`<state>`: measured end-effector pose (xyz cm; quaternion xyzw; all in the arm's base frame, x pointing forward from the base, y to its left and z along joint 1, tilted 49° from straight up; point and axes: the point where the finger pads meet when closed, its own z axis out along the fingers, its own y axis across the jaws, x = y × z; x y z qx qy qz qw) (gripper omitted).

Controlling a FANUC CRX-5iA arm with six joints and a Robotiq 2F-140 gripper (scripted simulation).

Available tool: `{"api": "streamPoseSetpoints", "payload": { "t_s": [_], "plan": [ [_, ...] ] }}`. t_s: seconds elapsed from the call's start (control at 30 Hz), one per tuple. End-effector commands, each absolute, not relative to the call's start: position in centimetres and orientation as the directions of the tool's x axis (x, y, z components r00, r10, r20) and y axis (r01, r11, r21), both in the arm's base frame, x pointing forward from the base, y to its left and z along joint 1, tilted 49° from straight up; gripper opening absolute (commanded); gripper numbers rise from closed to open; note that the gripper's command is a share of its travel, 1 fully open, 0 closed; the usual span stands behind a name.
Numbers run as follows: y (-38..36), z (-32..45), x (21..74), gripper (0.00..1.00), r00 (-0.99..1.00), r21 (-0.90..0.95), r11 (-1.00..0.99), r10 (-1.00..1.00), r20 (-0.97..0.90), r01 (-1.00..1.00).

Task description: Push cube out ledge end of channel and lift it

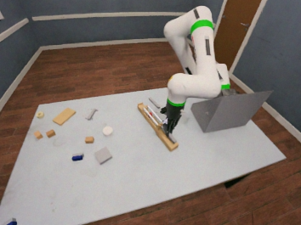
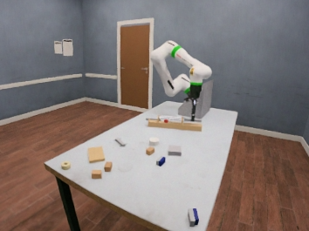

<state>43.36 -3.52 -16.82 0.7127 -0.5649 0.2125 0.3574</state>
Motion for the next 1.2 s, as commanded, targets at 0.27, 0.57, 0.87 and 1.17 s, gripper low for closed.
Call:
{"api": "streamPoseSetpoints", "payload": {
  "t_s": [0.27,0.57,0.87,1.17],
  "plan": [
    [-4.8,-18.0,43.3,0.10,0.271,0.268,-0.108,-0.653,0.707,-0.957],
    [-5.3,-18.4,43.2,0.10,0.271,0.268,-0.108,-0.653,0.707,-0.957],
    [-5.3,-18.4,43.2,0.10,0.271,0.268,-0.108,-0.653,0.707,-0.957],
    [-5.3,-18.4,43.2,0.10,0.271,0.268,-0.108,-0.653,0.707,-0.957]
  ]
}}
